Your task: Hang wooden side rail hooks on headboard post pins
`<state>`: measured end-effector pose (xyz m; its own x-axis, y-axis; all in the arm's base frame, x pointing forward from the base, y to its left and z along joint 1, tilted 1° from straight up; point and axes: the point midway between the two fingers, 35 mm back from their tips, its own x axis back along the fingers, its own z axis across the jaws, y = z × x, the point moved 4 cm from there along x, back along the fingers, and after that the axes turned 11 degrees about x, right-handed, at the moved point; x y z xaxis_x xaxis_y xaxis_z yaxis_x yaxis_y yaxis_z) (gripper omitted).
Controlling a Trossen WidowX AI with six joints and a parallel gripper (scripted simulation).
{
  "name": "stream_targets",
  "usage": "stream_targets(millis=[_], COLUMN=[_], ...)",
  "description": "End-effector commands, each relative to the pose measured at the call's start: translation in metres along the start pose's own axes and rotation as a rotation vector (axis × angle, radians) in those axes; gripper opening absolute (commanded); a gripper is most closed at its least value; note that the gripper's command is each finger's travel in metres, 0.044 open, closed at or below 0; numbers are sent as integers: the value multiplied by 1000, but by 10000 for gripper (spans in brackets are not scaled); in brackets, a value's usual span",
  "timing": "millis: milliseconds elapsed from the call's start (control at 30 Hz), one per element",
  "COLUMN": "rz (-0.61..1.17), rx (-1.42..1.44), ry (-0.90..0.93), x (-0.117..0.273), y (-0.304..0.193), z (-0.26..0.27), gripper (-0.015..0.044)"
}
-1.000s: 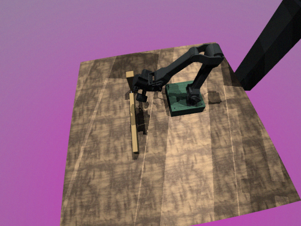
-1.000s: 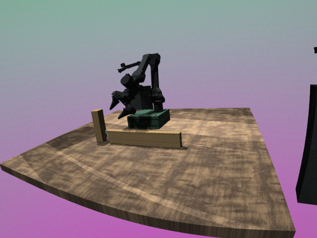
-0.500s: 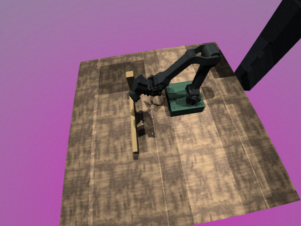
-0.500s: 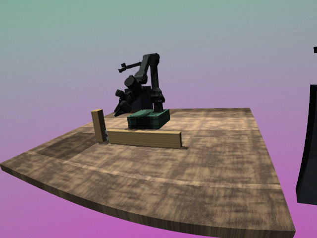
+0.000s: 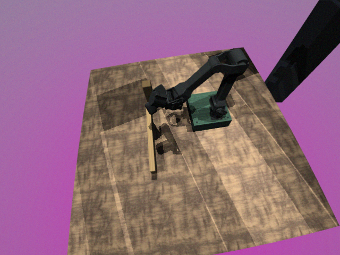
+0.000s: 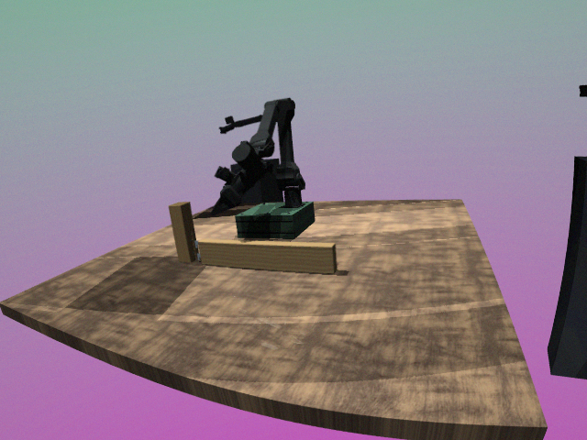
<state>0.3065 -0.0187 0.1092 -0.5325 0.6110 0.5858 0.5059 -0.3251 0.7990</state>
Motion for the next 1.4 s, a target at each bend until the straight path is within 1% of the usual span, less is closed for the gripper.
stream_targets(millis=[0, 267, 333, 500, 700, 867, 1067, 1233, 1367], rz=[-3, -3, 12, 113, 222, 289, 326, 309, 253], rx=[-6, -6, 45, 411, 853, 1205, 1601, 1902, 2119], ry=[-3, -3, 2, 54, 168, 305, 519, 736, 931], x=[0, 0, -1, -7, -13, -16, -18, -19, -18], y=[0, 0, 1, 11, 22, 30, 39, 46, 52], z=[0, 0, 2, 18, 35, 46, 57, 64, 69], gripper=[440, 440, 440, 440, 440, 440, 440, 440, 440])
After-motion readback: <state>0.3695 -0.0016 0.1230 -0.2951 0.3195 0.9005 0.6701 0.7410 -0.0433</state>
